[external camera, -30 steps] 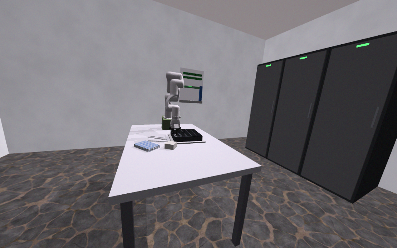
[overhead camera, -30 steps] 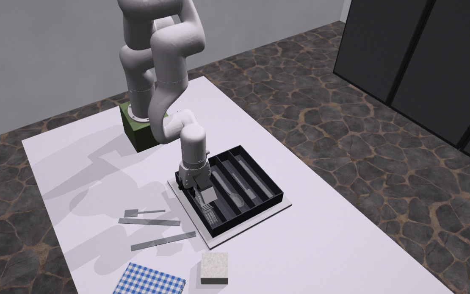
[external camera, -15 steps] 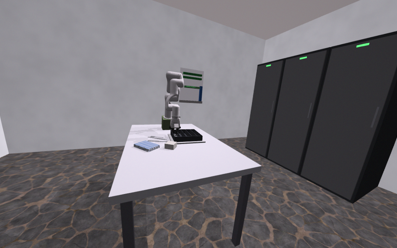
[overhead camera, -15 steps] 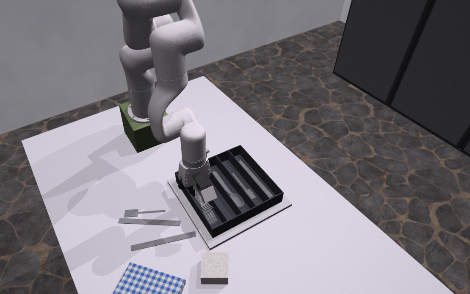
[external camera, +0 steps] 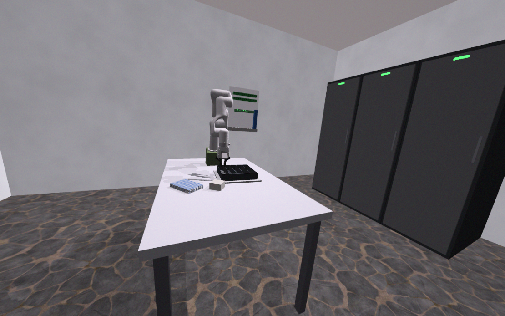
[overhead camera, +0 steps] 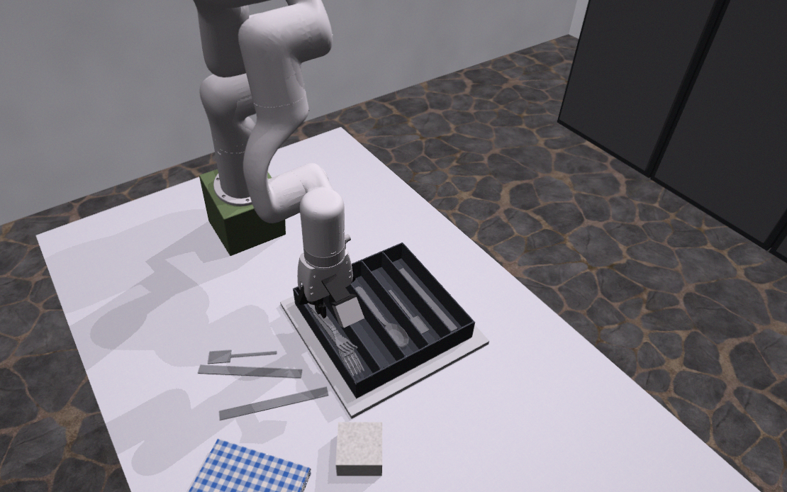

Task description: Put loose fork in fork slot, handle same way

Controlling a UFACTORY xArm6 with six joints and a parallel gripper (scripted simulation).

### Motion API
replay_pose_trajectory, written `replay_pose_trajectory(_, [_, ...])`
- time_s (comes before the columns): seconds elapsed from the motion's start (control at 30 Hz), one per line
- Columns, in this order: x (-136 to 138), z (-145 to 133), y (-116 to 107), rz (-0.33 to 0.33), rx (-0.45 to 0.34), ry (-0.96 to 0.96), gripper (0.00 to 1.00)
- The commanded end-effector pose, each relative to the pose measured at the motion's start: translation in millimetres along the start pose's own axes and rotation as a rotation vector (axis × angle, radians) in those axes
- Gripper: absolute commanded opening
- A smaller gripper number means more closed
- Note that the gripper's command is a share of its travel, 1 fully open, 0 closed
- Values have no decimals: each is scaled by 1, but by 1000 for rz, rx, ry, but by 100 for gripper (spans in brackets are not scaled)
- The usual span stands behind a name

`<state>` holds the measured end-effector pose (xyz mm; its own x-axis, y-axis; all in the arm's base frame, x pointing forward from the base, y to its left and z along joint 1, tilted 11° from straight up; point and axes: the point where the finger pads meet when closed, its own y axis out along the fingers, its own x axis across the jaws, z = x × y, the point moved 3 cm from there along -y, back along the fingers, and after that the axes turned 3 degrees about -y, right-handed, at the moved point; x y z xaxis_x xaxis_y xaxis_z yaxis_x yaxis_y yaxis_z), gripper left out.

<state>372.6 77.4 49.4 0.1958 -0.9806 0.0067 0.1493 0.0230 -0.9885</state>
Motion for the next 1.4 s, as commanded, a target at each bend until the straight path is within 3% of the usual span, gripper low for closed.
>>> replay_pose_trajectory(0.0, [0,-1,-24,0,1,1,24])
replay_pose_trajectory(0.43, [0,-2,-58,0,1,1,24])
replay_pose_trajectory(0.77, [0,-2,-63,0,1,1,24])
replay_pose_trajectory(0.8, [0,-2,-63,0,1,1,100])
replay_pose_trajectory(1.37, [0,-2,-63,0,1,1,100])
